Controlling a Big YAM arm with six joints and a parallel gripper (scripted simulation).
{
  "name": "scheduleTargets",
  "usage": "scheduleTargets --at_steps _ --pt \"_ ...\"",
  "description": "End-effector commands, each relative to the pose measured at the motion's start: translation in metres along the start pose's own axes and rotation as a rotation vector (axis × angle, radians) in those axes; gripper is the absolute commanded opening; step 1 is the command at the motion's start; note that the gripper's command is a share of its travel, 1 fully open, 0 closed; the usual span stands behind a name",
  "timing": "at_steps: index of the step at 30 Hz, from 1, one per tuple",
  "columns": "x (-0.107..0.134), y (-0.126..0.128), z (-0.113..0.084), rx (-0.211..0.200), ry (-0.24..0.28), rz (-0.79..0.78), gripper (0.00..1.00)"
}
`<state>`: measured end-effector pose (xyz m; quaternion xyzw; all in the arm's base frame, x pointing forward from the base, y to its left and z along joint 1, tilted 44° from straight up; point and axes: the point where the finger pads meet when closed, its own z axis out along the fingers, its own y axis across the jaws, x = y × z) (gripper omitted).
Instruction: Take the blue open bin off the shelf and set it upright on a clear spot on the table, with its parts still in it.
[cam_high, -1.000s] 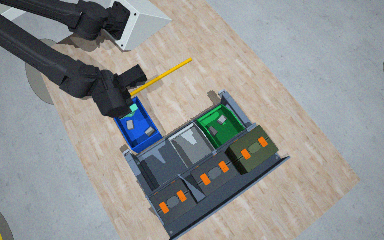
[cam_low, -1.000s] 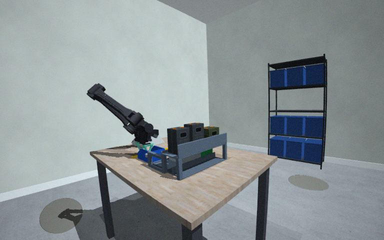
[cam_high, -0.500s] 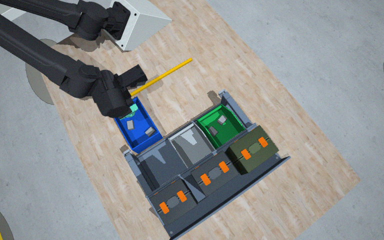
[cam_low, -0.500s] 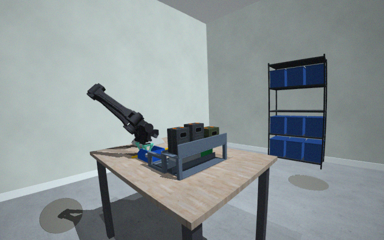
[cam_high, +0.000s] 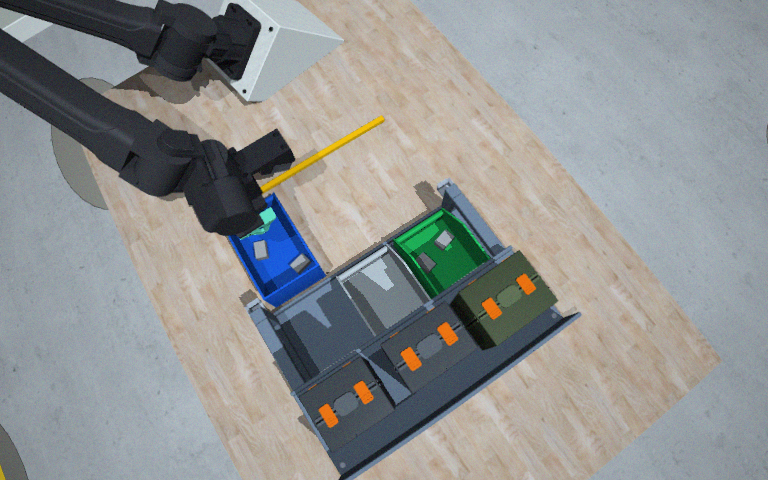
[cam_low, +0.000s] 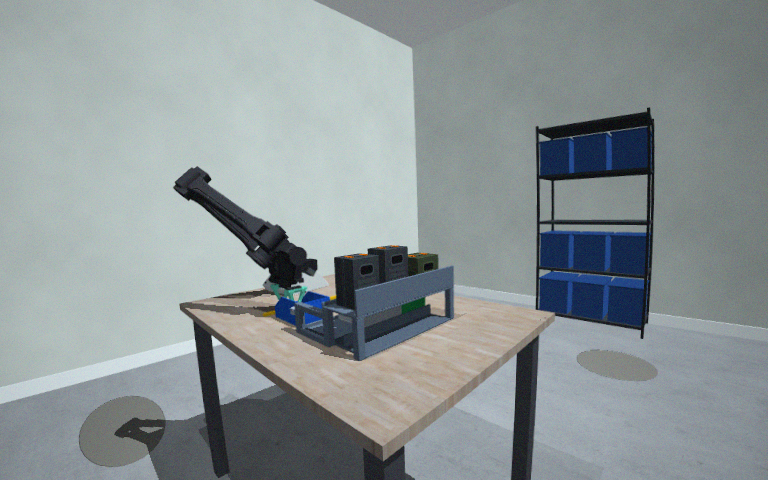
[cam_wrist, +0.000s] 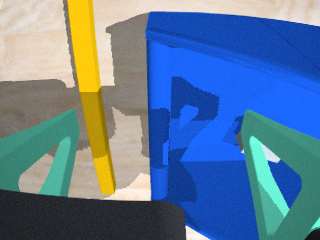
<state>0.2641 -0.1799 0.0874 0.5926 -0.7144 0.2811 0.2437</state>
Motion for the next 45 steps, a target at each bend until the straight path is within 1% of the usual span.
scheduleTargets --at_steps 1,6,10,12,16,27,30,43,45 --pt "0.002 -0.003 0.002 0.006 0.000 0.002 0.90" --pt "0.002 -0.004 0.001 0.010 0.000 0.002 0.90" --pt "0.002 -0.008 -0.007 0.020 -0.001 0.006 0.90" --pt "0.002 -0.008 -0.007 0.020 -0.001 0.006 0.90" --pt "0.007 -0.017 -0.017 0.041 0.001 0.025 0.90" --pt "0.007 -0.017 -0.036 0.042 0.001 0.026 0.90" --pt "0.007 -0.016 -0.038 0.040 0.000 0.024 0.90" --pt "0.007 -0.016 -0.071 0.044 -0.003 0.029 0.90" --pt "0.007 -0.016 -0.073 0.042 -0.003 0.027 0.90"
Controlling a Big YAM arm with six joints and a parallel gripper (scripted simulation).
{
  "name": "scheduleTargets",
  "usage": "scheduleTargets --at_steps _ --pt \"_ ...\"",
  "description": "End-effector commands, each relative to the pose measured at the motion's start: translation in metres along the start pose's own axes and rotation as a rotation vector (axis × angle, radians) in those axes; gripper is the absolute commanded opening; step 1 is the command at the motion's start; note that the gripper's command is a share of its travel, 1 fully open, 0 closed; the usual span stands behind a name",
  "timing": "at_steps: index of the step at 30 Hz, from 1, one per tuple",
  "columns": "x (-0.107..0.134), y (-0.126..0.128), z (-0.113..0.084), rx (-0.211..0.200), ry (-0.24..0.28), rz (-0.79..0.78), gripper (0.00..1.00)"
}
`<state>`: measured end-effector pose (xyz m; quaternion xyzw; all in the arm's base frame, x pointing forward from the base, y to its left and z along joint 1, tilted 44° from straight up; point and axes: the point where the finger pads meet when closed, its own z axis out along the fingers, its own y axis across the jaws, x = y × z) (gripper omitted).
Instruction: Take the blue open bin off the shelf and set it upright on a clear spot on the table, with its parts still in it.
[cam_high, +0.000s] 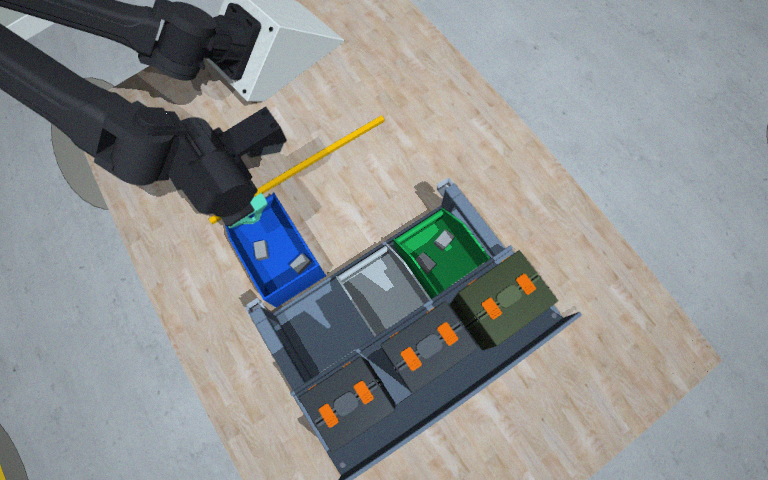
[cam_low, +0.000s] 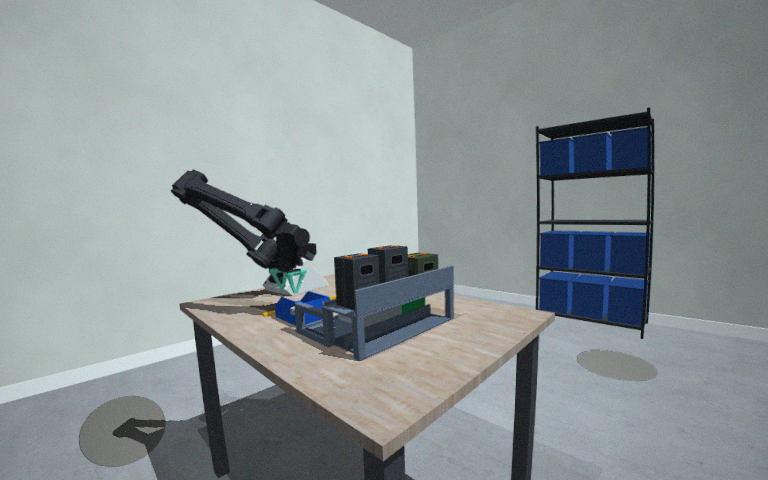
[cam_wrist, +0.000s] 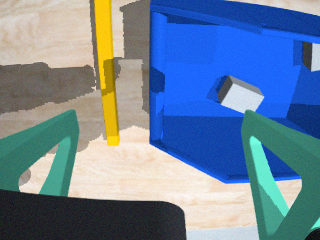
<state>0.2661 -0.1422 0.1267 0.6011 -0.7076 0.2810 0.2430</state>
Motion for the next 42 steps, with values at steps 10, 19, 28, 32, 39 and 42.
scheduleTargets --at_steps 10,19,28,32,39,42 --pt "0.007 -0.015 -0.034 0.033 -0.002 0.046 0.90" --pt "0.006 -0.015 -0.039 0.031 -0.003 0.045 0.90" --pt "0.007 -0.015 -0.040 0.031 -0.003 0.046 0.00" --pt "0.007 -0.015 -0.040 0.031 -0.003 0.046 0.00" --pt "0.007 -0.015 -0.040 0.031 -0.003 0.046 0.00" --pt "0.007 -0.015 -0.040 0.031 -0.003 0.046 0.00"
